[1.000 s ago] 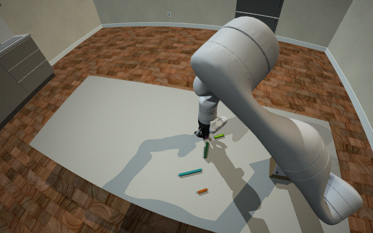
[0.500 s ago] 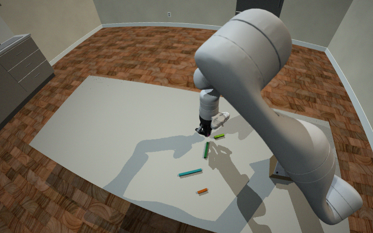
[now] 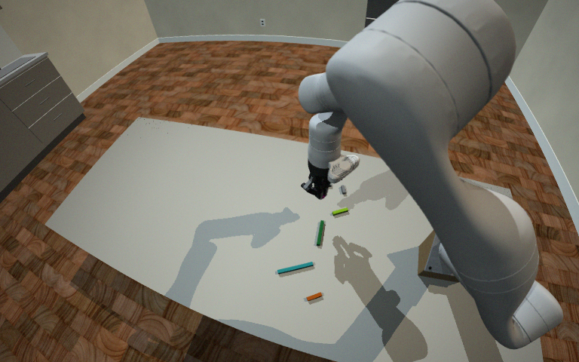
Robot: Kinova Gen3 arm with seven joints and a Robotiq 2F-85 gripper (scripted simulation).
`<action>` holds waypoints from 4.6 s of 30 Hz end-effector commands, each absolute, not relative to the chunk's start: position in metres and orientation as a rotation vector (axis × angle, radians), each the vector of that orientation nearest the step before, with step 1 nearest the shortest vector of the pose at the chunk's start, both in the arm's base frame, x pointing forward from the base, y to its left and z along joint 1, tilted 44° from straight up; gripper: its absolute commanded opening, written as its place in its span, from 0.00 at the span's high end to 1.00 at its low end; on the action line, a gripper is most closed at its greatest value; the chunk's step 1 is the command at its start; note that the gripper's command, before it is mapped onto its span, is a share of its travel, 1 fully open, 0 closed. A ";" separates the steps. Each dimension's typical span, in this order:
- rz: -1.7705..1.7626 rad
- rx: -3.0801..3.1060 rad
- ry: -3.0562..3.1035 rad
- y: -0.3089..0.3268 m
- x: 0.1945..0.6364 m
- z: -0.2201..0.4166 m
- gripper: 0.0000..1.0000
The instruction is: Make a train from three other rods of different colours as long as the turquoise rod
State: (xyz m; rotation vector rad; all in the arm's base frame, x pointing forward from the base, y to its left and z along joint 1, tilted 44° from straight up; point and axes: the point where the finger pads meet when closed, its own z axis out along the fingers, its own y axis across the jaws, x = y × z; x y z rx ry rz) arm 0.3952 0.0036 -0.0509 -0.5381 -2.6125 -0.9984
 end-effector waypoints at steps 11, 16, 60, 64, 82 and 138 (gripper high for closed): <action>-0.997 -0.546 -2.619 0.001 0.398 -0.048 0.95; -0.987 -0.591 -2.599 0.004 0.395 -0.045 0.95; -0.617 -1.621 -1.864 0.057 0.324 0.019 0.95; -0.616 -1.623 -1.862 0.057 0.324 0.019 0.95; -0.616 -1.623 -1.862 0.061 0.323 0.014 0.95; -0.616 -1.623 -1.862 0.117 0.312 -0.045 0.95</action>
